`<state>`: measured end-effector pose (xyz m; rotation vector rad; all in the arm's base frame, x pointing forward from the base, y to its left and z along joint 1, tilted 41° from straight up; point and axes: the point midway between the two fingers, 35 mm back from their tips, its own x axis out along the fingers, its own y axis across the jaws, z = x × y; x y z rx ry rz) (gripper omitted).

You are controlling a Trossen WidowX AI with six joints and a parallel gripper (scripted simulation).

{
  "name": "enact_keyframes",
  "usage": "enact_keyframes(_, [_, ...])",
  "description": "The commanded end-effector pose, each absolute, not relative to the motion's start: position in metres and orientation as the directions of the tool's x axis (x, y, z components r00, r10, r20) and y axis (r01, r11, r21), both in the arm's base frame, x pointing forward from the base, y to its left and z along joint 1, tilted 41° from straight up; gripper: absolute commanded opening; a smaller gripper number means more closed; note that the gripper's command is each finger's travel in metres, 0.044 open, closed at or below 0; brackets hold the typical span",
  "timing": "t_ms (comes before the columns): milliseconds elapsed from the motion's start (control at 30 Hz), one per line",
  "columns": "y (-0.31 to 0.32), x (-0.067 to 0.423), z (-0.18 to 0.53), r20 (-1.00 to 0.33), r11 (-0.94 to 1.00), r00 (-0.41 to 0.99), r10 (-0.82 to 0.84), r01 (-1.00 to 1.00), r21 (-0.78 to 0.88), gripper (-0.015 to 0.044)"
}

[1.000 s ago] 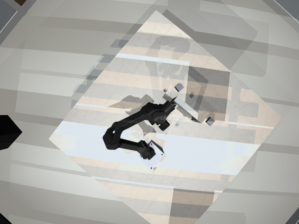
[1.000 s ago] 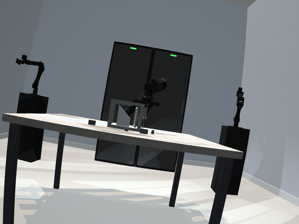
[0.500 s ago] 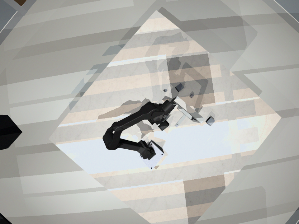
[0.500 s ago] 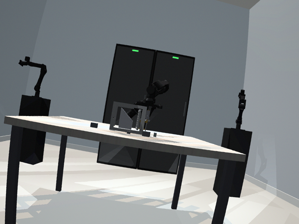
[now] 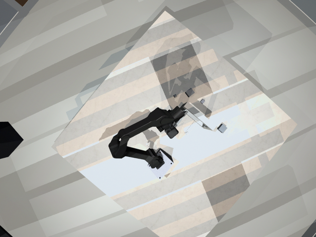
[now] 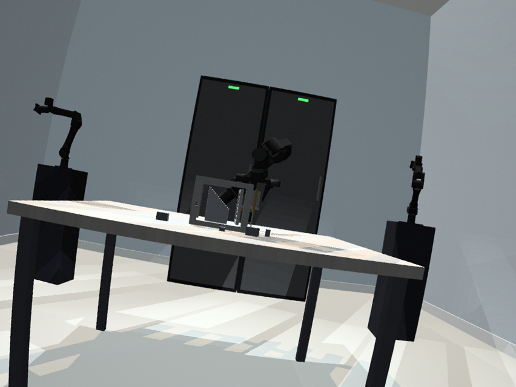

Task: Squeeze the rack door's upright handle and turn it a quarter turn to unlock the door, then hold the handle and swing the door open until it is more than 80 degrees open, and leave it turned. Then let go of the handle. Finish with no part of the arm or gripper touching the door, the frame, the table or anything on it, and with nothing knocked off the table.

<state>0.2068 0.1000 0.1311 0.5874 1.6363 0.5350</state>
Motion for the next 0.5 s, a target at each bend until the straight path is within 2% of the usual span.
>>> enact_keyframes(0, [0.096,0.211,0.136,-0.756,0.764,-0.107,0.645,0.073,0.641,0.029])
enact_keyframes(467, [0.083,0.214,0.151,-0.758,0.765,-0.104,0.644,0.098,0.637,0.029])
